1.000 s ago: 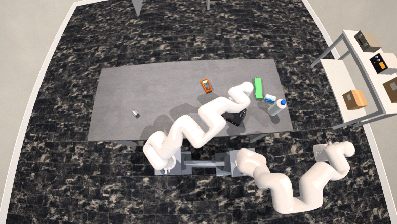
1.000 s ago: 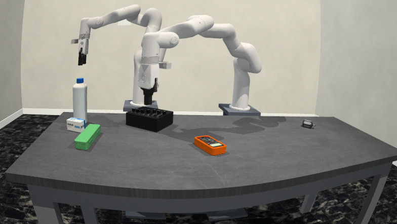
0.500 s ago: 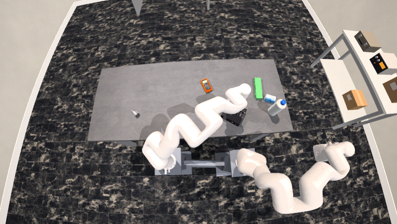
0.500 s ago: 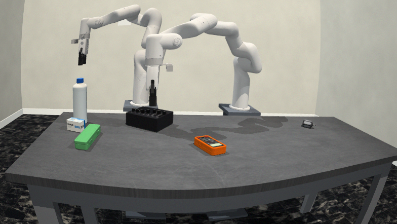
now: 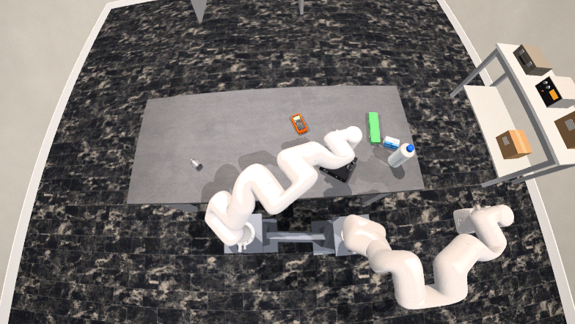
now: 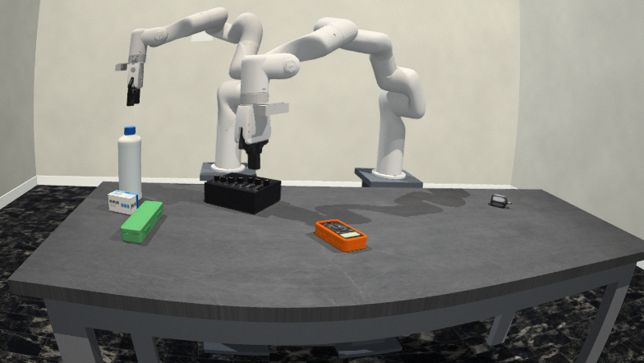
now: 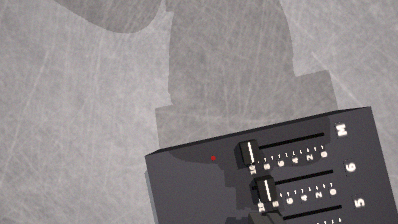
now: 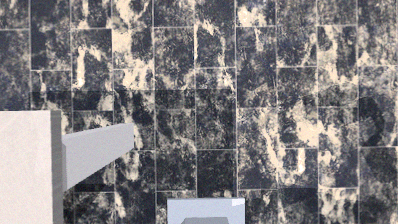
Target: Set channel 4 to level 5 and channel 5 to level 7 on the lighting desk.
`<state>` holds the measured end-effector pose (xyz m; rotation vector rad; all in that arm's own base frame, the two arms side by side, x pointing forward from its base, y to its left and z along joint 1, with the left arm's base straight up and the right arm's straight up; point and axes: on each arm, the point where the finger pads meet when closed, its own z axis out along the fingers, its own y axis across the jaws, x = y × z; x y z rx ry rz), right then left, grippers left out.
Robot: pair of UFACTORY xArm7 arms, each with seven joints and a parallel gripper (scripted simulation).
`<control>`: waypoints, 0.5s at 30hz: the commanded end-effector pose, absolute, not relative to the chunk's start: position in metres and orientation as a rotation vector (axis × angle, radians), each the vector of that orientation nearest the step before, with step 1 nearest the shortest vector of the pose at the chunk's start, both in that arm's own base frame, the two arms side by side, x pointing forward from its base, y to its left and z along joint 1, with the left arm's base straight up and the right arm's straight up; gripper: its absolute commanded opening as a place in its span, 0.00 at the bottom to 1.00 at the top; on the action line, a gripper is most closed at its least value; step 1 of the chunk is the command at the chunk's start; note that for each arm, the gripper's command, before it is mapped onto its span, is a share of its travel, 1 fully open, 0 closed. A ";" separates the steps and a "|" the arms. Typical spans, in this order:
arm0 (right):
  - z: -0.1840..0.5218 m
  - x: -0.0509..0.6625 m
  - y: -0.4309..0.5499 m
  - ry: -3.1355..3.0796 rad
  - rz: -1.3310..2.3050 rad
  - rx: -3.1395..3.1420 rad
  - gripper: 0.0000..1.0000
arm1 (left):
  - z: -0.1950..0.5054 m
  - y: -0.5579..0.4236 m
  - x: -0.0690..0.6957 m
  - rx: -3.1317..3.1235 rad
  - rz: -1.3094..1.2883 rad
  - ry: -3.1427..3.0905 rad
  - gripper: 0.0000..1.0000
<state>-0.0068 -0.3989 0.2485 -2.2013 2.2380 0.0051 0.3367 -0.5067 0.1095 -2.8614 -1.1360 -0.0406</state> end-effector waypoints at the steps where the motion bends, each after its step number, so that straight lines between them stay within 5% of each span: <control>1: 0.250 -0.007 -0.400 2.240 0.000 -2.203 1.00 | 0.114 -0.504 0.331 -3.010 -0.026 -0.732 0.00; 15: 0.250 -0.007 -0.400 2.240 0.000 -2.203 1.00 | 0.116 -0.501 0.323 -3.095 -0.037 0.277 0.00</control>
